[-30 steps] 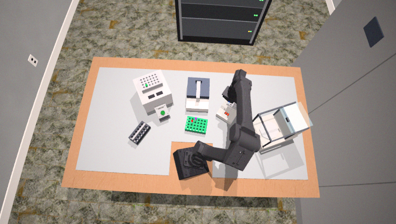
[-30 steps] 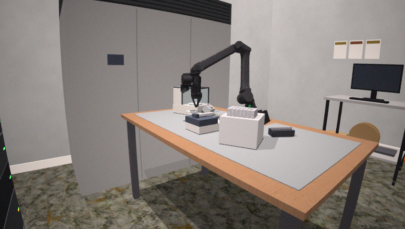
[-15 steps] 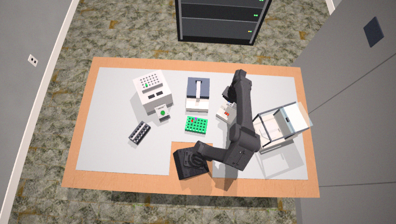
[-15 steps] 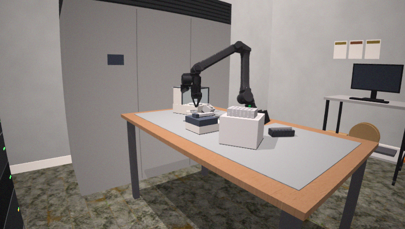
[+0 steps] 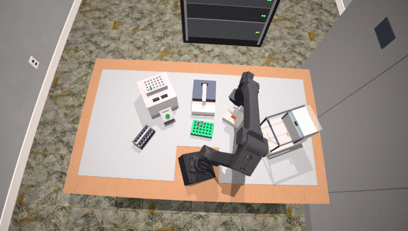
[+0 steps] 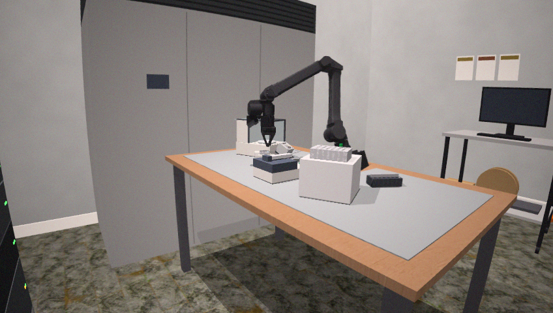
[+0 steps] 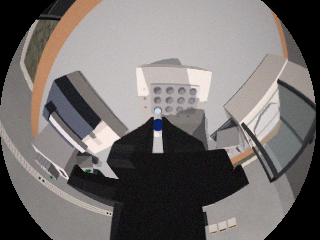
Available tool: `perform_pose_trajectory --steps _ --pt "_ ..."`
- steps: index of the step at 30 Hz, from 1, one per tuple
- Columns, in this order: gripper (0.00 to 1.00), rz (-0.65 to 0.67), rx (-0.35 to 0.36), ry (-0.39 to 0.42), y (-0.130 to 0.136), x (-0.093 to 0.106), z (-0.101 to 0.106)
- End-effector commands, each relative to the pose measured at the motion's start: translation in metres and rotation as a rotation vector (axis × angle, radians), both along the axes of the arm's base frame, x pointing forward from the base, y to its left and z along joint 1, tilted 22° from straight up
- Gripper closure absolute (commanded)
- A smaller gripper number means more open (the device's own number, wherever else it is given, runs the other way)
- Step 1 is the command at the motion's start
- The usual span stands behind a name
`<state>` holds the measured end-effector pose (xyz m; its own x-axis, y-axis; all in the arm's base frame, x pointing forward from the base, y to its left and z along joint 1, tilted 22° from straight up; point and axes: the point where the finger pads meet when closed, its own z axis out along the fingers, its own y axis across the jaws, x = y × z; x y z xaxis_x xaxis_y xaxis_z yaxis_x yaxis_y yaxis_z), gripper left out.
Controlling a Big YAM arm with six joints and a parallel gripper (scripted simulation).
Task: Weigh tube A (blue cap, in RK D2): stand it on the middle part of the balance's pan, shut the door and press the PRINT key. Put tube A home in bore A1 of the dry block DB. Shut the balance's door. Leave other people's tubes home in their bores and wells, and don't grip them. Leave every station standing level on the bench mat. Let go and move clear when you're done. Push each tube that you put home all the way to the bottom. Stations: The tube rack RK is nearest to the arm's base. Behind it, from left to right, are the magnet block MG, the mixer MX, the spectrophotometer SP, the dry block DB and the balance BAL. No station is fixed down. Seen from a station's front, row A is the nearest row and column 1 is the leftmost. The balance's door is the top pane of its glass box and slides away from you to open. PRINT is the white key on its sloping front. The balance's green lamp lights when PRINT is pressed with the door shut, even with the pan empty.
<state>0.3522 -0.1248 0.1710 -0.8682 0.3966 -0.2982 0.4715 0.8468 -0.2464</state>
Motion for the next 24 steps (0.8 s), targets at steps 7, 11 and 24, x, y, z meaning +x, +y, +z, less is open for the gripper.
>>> perform_pose_trajectory --steps 7,11,24 --pt "0.91 -0.004 0.002 0.012 -0.004 0.003 0.002" --pt "0.91 -0.003 0.001 0.013 -0.006 0.001 -0.006" --pt "0.91 -0.002 0.002 0.012 -0.008 0.002 -0.012"
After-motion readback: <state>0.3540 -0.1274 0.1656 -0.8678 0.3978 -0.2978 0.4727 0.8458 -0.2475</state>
